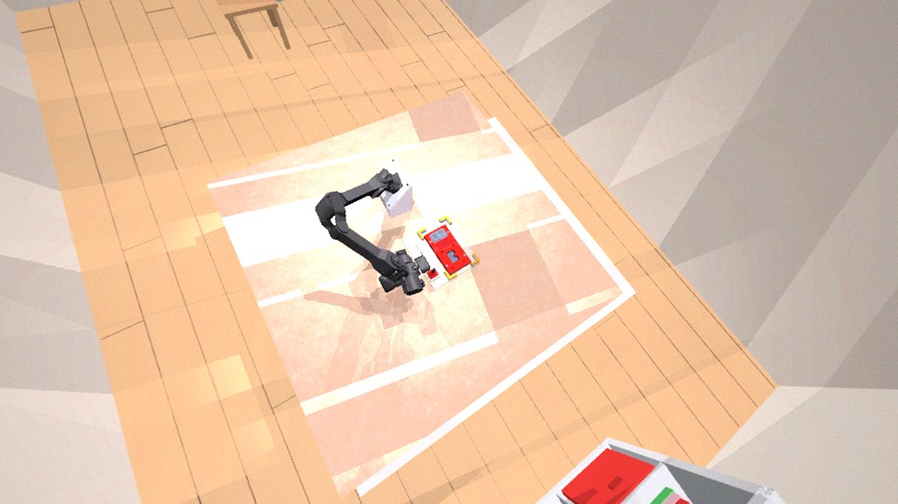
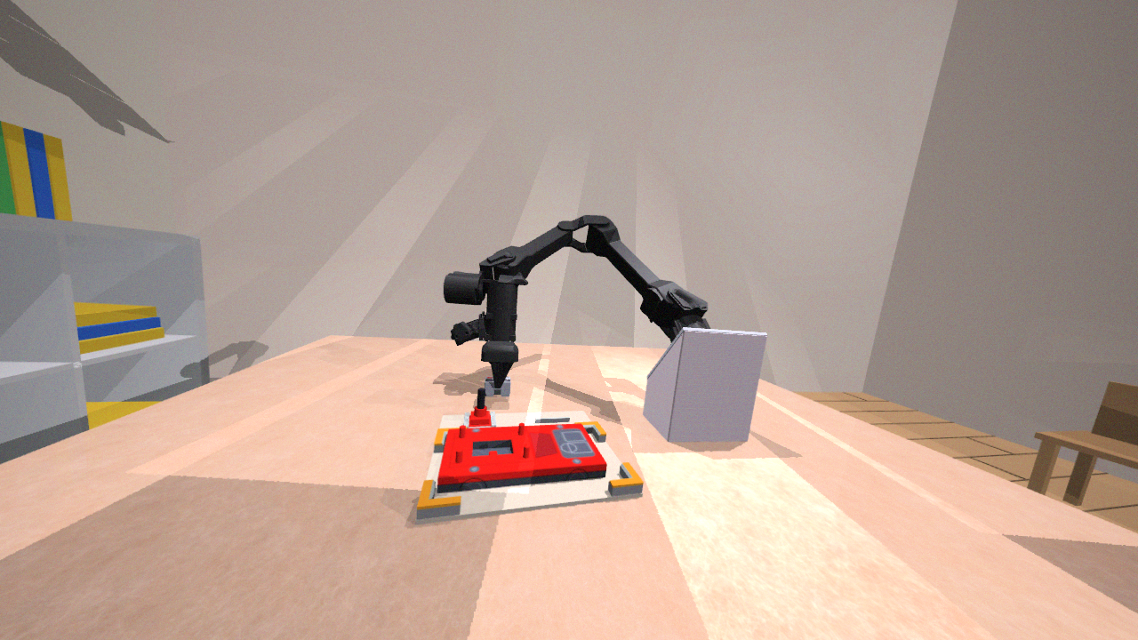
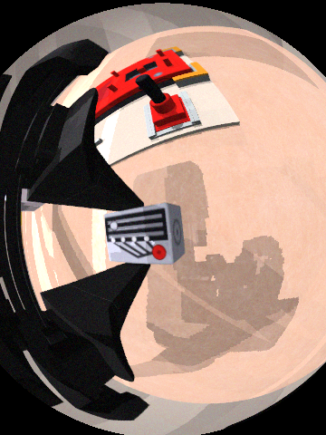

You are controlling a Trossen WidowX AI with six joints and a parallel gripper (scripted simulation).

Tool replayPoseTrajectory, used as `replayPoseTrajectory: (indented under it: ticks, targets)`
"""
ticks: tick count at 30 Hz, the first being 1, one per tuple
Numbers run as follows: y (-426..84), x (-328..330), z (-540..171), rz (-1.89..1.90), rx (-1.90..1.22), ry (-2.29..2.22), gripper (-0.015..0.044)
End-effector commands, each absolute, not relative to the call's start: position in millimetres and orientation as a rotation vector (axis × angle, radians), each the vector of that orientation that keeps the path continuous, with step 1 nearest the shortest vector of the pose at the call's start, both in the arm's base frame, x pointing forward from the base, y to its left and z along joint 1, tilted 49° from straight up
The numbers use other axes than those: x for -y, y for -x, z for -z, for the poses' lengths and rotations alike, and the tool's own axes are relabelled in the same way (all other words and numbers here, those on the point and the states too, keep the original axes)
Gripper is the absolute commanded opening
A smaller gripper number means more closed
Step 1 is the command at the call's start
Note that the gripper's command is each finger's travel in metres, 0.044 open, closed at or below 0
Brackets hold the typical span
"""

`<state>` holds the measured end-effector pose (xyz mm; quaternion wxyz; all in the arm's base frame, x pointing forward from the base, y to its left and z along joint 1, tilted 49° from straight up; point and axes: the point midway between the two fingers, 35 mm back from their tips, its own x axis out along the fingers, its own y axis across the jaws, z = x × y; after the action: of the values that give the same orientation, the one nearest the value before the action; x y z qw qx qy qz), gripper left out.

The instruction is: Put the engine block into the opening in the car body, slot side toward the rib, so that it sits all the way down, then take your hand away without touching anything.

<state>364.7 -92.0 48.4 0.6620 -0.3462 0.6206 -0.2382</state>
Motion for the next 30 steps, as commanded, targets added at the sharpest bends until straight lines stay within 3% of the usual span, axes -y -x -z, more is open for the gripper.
replayPoseTrajectory:
  ticks: [1,30]
  targets:
    - [-368,79,-57,0.531,-1.392,0.782,0.0]
    - [-357,11,-118,0.531,-1.392,0.783,0.0]
